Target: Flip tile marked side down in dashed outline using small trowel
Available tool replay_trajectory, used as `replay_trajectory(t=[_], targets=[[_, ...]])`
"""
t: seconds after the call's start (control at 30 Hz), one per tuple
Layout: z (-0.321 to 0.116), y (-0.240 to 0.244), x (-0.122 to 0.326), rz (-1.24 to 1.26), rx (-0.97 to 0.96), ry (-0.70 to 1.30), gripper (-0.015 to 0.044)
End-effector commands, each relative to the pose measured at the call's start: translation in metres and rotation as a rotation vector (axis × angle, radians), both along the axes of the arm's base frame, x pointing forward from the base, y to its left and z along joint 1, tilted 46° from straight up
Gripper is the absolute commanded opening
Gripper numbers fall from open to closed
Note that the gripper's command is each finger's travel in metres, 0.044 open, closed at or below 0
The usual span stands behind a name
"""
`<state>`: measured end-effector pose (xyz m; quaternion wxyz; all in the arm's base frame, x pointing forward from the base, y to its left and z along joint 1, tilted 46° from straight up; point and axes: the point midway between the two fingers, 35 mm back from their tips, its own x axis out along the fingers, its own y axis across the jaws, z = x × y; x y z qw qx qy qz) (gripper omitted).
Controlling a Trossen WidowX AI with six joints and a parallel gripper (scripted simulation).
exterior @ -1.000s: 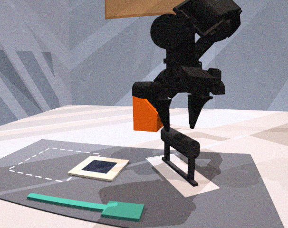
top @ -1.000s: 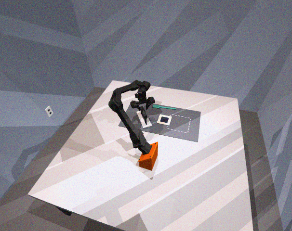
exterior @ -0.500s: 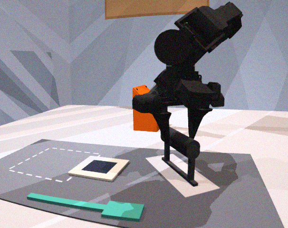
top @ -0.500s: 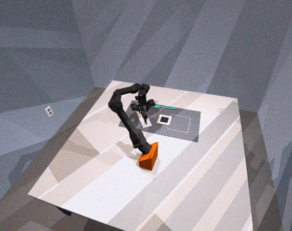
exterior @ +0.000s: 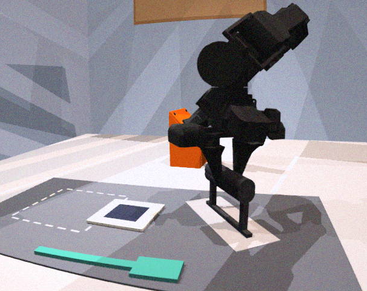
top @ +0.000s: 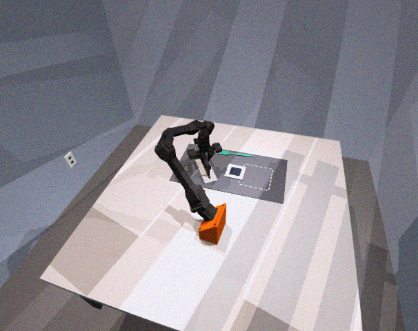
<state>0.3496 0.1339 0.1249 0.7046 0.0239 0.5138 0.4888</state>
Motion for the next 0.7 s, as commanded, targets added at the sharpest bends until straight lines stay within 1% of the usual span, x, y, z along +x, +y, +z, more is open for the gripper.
replay_trajectory(t=[0.0, 0.43, 0.67], targets=[[-0.0007, 0.0013, -0.0013, 0.0, 0.003, 0.009, 0.013], [-0.0007, 0.0013, -0.0013, 0.003, 0.003, 0.006, 0.013], [-0.0007, 0.0013, -0.0013, 0.133, 0.005, -0.126, 0.013]])
